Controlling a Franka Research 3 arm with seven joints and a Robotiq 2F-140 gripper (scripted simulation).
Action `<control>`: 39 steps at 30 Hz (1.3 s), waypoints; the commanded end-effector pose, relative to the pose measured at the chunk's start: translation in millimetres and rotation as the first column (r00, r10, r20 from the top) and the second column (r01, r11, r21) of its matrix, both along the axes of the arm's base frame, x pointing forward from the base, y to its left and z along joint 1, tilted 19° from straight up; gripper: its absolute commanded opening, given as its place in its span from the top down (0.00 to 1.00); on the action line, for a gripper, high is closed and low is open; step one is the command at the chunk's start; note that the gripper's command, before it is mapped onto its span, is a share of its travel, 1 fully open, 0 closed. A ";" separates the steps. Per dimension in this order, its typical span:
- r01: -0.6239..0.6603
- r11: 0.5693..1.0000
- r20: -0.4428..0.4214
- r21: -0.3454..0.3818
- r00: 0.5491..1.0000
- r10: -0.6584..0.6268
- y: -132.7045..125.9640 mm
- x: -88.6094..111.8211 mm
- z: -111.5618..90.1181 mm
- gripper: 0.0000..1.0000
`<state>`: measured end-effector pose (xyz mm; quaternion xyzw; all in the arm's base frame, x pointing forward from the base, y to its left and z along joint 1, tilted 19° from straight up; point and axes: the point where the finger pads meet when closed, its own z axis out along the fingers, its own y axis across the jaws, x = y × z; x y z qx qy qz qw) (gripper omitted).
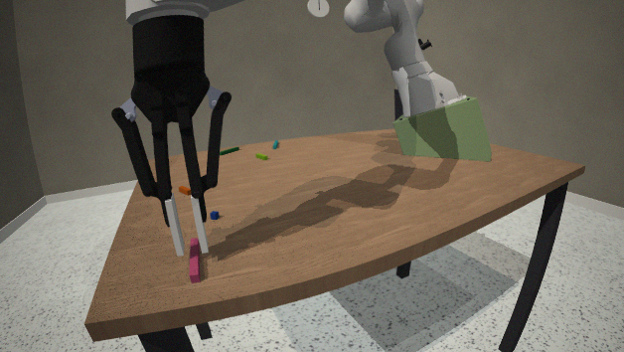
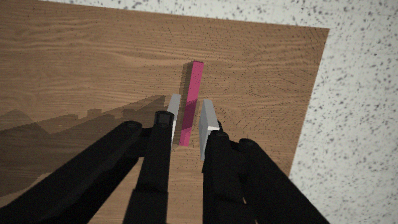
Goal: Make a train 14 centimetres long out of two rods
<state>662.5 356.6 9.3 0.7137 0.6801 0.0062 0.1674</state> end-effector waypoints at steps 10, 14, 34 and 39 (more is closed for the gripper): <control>-0.002 1.000 0.001 0.002 1.000 0.002 1.4 0.3 0.2 0.77; -0.002 1.000 0.001 0.002 1.000 0.002 1.4 0.3 0.2 0.77; -0.002 1.000 0.001 0.002 1.000 0.002 -0.1 1.9 -5.8 0.77; -0.002 1.000 0.001 0.002 1.000 0.002 -1.2 3.1 -10.7 0.77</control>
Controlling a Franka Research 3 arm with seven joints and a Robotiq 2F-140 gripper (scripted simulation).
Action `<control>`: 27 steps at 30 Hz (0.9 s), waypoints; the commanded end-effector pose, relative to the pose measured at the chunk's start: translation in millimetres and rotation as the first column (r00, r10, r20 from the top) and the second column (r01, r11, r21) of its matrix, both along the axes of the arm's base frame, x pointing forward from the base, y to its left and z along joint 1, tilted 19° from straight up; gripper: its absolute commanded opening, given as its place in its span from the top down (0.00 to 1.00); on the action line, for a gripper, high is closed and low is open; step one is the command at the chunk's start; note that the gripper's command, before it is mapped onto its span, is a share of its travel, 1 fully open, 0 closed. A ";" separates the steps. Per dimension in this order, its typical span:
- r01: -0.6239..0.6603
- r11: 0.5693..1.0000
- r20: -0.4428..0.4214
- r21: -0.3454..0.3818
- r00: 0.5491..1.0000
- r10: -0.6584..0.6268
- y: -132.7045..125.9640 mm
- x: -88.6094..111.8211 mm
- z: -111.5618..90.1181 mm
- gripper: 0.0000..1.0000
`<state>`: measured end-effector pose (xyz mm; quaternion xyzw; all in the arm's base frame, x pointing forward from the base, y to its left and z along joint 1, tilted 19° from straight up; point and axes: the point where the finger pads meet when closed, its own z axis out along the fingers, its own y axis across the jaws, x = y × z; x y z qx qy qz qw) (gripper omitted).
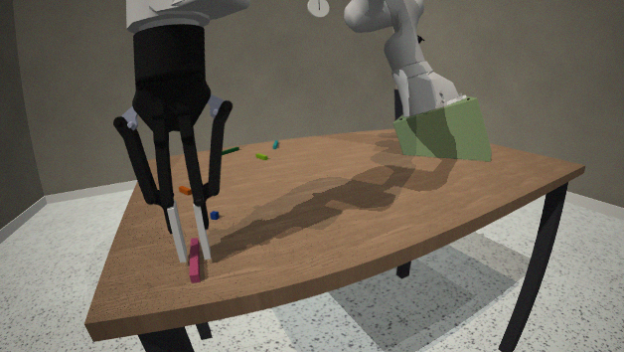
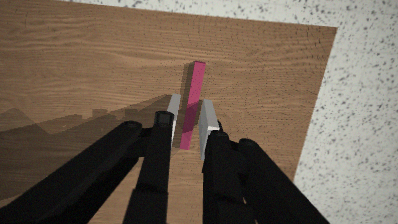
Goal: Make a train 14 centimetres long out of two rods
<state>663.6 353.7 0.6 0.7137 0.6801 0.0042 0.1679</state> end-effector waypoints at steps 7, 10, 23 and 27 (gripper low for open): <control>-0.003 1.000 0.004 0.005 1.000 0.003 0.8 2.9 -5.7 0.77; -0.003 1.000 0.004 0.005 1.000 0.003 0.5 3.1 -6.7 0.77; -0.003 1.000 0.004 0.005 1.000 0.003 0.5 3.2 -7.0 0.77; -0.003 1.000 0.004 0.005 1.000 0.003 0.5 3.2 -7.0 0.77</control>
